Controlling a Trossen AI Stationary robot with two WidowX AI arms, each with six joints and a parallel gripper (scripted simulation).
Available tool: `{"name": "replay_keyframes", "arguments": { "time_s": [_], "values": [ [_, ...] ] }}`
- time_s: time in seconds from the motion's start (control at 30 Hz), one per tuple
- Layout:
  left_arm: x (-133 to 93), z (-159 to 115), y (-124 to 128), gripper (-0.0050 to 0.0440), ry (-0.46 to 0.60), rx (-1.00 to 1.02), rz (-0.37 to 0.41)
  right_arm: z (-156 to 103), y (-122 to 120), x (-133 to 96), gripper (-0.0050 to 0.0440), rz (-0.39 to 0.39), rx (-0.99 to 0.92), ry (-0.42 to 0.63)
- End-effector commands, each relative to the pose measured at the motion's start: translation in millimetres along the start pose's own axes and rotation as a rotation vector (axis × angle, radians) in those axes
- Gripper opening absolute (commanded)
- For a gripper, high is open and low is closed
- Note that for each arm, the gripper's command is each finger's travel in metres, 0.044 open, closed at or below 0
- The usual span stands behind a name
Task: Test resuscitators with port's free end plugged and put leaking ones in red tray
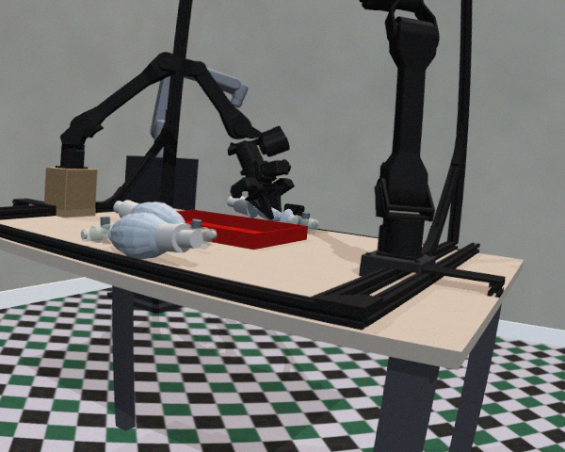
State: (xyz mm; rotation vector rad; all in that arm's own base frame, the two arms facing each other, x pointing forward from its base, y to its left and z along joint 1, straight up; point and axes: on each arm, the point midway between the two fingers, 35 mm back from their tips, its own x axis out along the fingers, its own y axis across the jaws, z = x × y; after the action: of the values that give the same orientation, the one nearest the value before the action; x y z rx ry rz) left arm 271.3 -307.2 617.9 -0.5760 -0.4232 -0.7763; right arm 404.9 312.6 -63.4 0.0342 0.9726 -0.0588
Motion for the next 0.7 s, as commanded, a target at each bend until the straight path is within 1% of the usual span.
{"name": "replay_keyframes", "arguments": {
  "time_s": [0.0,0.13,0.33,0.5,0.67],
  "values": [
    [-11,64,-19,0.0440,-0.146,0.005,-0.064,2,0,-1,0.0000,0.002,0.002,-0.003],
    [-26,112,-33,0.0440,-0.269,0.018,-0.115,2,0,-1,0.0000,0.002,0.002,-0.003],
    [-26,112,-33,0.0440,-0.269,0.018,-0.115,2,0,-1,0.0000,0.002,0.002,-0.003],
    [-51,170,-48,0.0440,-0.421,0.034,-0.165,1,0,0,0.0000,0.001,0.002,0.000],
    [-83,224,-61,0.0440,-0.579,0.057,-0.216,1,0,0,0.0000,0.001,0.002,0.000]
  ]
}}
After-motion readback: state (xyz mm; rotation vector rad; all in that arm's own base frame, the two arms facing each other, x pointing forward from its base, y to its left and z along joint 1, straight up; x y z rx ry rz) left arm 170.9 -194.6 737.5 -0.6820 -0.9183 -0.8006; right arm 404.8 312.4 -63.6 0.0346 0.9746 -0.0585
